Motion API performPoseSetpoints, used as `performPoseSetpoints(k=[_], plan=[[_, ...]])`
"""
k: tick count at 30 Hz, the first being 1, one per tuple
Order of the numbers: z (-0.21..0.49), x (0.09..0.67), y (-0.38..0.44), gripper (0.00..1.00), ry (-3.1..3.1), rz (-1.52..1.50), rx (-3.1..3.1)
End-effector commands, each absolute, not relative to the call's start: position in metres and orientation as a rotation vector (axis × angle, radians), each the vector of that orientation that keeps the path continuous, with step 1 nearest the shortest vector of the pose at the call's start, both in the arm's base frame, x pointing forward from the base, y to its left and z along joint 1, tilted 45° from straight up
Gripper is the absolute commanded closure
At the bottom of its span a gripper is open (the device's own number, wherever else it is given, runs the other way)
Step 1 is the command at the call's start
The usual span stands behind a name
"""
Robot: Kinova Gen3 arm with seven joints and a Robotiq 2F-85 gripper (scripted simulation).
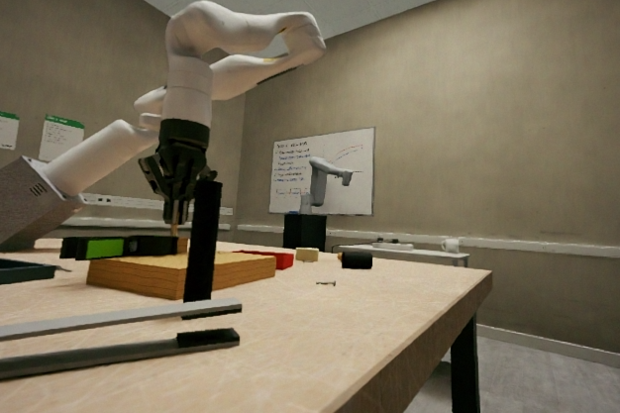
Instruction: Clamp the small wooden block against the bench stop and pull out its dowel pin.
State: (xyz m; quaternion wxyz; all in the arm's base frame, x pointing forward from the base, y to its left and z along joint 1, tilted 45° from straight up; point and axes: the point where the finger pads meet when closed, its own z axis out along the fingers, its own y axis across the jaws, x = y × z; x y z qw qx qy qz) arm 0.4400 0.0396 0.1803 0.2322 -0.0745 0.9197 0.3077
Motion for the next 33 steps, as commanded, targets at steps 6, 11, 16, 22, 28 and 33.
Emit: performPoseSetpoints(k=[6, 11, 16, 22, 28, 33], plan=[[0.1808, 0.4402, 0.039, 0.9, 2.518, 0.834, -0.238], [0.1809, 0.4402, 0.039, 0.9, 2.509, 0.823, -0.271], [0.1809, 0.4402, 0.039, 0.9, 2.5, 0.813, -0.303], [0.1809, 0.4402, 0.039, 0.9, 2.493, 0.805, -0.328], [0.1809, 0.4401, 0.039, 0.9, 2.482, 0.792, -0.366], [0.1809, 0.4401, 0.0389, 0.9, 2.472, 0.782, -0.397]])
